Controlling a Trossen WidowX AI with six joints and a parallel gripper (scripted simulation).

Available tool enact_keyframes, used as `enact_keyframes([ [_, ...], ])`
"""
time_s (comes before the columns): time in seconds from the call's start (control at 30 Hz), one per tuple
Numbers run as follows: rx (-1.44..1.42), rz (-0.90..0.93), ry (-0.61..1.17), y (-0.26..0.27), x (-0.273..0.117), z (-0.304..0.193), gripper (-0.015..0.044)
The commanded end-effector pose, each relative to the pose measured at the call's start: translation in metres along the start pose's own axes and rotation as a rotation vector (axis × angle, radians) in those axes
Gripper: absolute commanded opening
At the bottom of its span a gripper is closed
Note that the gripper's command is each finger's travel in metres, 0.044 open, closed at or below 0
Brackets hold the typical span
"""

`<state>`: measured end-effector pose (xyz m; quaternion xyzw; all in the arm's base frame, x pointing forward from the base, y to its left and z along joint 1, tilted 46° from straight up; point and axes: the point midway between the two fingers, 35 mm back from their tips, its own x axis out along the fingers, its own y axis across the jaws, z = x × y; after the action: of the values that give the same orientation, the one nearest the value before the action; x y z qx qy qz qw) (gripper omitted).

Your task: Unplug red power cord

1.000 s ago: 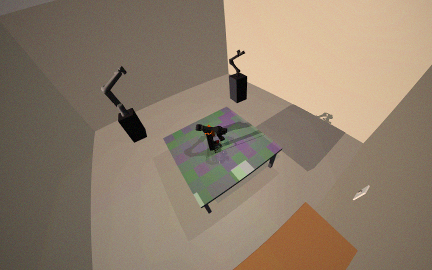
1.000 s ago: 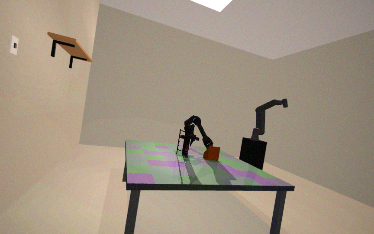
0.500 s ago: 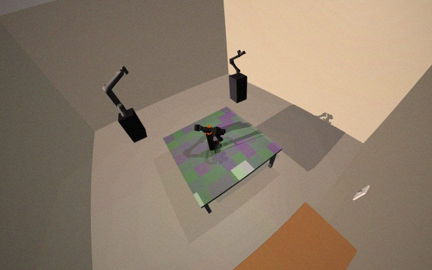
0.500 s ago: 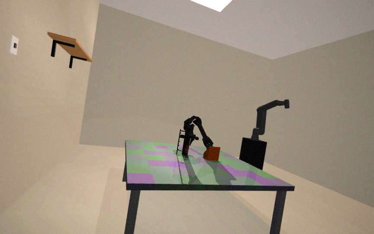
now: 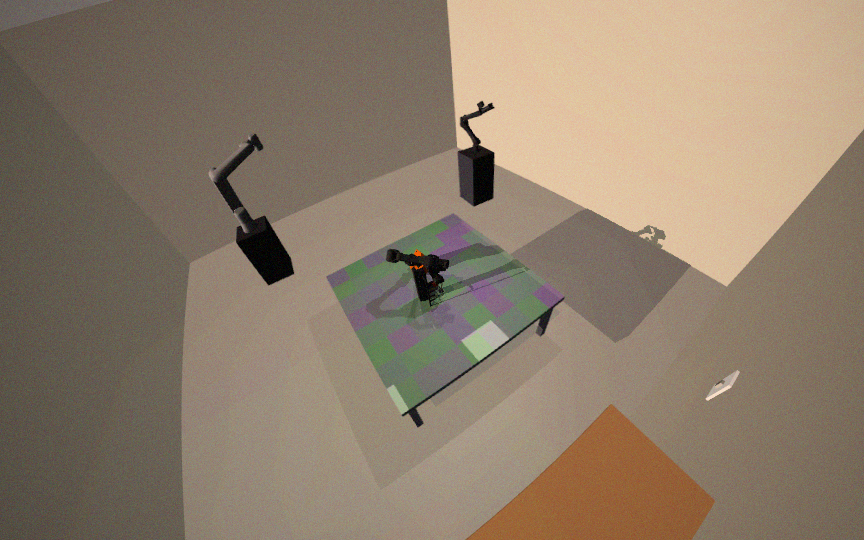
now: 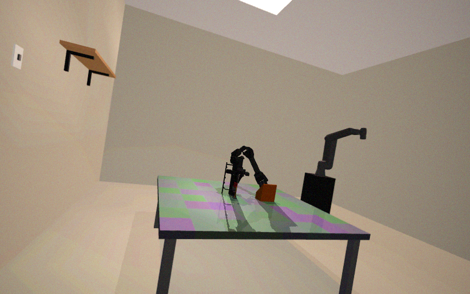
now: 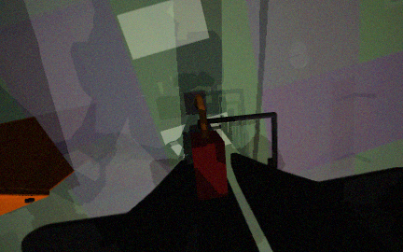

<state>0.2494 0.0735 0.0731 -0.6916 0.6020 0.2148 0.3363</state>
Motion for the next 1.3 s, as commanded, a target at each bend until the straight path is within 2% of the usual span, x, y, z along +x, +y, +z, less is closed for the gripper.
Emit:
enact_keyframes([
  [0.0, -0.003, -0.004, 0.004, 0.000, 0.005, -0.001, 0.0160],
  [0.13, -0.003, -0.004, 0.004, 0.000, 0.009, -0.001, 0.0160],
  [0.27, 0.000, 0.001, 0.001, 0.000, 0.006, 0.000, 0.0055],
  [0.53, 0.000, 0.001, 0.001, 0.000, 0.006, 0.000, 0.0002],
  [1.27, -0.001, -0.001, -0.001, -0.002, 0.005, 0.030, 0.0000],
])
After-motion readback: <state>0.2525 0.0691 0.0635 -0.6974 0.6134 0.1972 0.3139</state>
